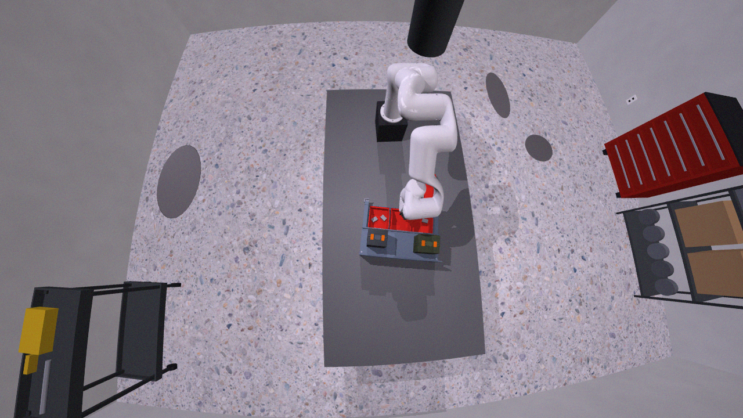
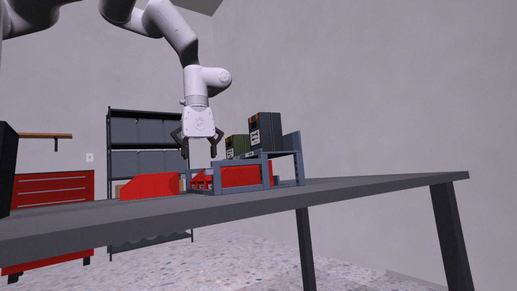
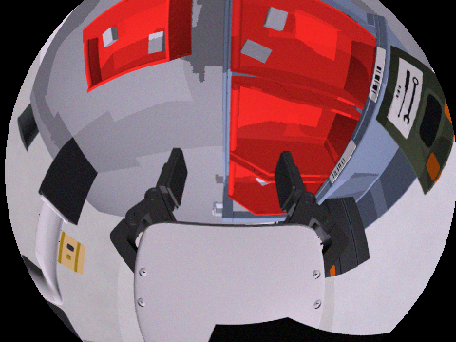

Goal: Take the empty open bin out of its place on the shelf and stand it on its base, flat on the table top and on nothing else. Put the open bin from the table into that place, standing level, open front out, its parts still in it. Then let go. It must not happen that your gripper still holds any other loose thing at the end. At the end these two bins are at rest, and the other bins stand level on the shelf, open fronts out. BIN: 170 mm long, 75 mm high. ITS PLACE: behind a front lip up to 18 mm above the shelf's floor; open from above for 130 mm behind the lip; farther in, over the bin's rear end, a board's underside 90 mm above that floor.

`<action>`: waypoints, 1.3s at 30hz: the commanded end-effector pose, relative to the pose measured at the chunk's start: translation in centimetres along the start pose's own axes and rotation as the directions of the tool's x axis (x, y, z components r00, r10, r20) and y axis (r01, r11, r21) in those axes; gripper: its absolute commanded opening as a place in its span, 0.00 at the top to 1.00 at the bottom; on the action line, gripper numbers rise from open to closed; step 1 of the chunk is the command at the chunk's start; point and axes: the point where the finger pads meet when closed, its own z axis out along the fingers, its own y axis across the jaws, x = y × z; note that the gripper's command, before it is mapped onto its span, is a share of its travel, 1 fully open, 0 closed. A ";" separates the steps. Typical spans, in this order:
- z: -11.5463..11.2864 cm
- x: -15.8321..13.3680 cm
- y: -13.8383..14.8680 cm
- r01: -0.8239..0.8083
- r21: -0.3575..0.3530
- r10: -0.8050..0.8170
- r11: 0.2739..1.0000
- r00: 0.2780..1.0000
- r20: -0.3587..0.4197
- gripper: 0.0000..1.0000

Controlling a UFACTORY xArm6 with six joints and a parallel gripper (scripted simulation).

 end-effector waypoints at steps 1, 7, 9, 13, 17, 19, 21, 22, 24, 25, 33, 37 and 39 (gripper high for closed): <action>0.7 0.0 0.2 0.000 -0.004 0.000 1.000 1.000 -0.001 0.05; 1.9 0.0 0.2 0.000 -0.004 0.000 1.000 1.000 -0.001 0.05; 2.3 0.1 0.2 0.000 -0.004 0.000 1.000 1.000 -0.001 0.05; 2.9 0.1 0.2 0.000 -0.004 0.000 1.000 1.000 -0.001 0.05; 3.5 0.1 0.2 0.000 -0.004 0.000 1.000 1.000 -0.001 0.05; 3.8 0.1 0.2 0.000 -0.004 0.000 1.000 1.000 -0.001 0.05; 4.1 0.1 0.2 0.000 -0.004 0.000 1.000 1.000 -0.001 0.05; 4.3 0.1 0.2 0.000 -0.004 0.000 1.000 1.000 -0.001 0.05; 4.5 0.1 0.2 0.000 -0.004 0.000 1.000 1.000 -0.001 0.05; 4.6 0.1 0.2 0.000 -0.004 0.000 1.000 1.000 -0.001 0.05; 5.1 0.1 0.2 0.000 -0.004 0.000 1.000 1.000 -0.001 0.05; 5.2 0.1 0.3 0.000 -0.004 0.000 1.000 1.000 -0.001 0.05; 5.2 0.1 0.3 0.000 -0.004 0.000 1.000 1.000 -0.001 0.05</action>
